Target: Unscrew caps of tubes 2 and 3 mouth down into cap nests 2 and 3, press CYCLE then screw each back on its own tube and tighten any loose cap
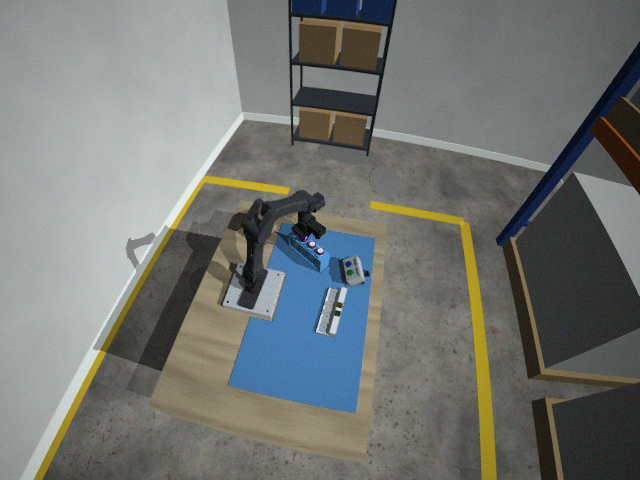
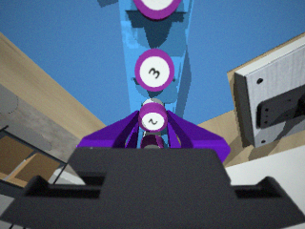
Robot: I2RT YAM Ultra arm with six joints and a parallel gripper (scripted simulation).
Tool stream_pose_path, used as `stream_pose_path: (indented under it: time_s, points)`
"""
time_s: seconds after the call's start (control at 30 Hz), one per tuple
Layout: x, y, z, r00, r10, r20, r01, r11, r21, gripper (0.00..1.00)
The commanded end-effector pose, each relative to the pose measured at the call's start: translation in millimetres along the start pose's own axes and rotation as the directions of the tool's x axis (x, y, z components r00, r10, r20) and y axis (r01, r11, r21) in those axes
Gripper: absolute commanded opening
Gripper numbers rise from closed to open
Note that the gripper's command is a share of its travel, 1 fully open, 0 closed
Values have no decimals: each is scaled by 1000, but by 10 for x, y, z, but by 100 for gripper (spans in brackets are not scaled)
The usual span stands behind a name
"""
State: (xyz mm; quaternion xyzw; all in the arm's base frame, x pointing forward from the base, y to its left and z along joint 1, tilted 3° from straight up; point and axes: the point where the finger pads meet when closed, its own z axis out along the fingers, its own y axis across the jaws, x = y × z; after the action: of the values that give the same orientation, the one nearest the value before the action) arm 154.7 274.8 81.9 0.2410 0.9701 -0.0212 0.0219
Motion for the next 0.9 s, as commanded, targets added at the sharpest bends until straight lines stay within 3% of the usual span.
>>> stream_pose_path:
  time_s: [0.0, 0.33, 0.57, 0.63, 0.87]
  points:
    - [3, 16, -35, 1000, 14, 1, -14, 1000, -13, 0]
    - [3, 17, -35, 1000, 14, 1, -14, 1000, -13, 0]
    - [3, 17, -37, 944, -329, 5, 329, 944, -13, 0]
    - [3, 17, -37, 944, -329, 5, 329, 944, -13, 0]
    - [3, 17, -38, 774, -633, 9, 633, 774, -10, 0]
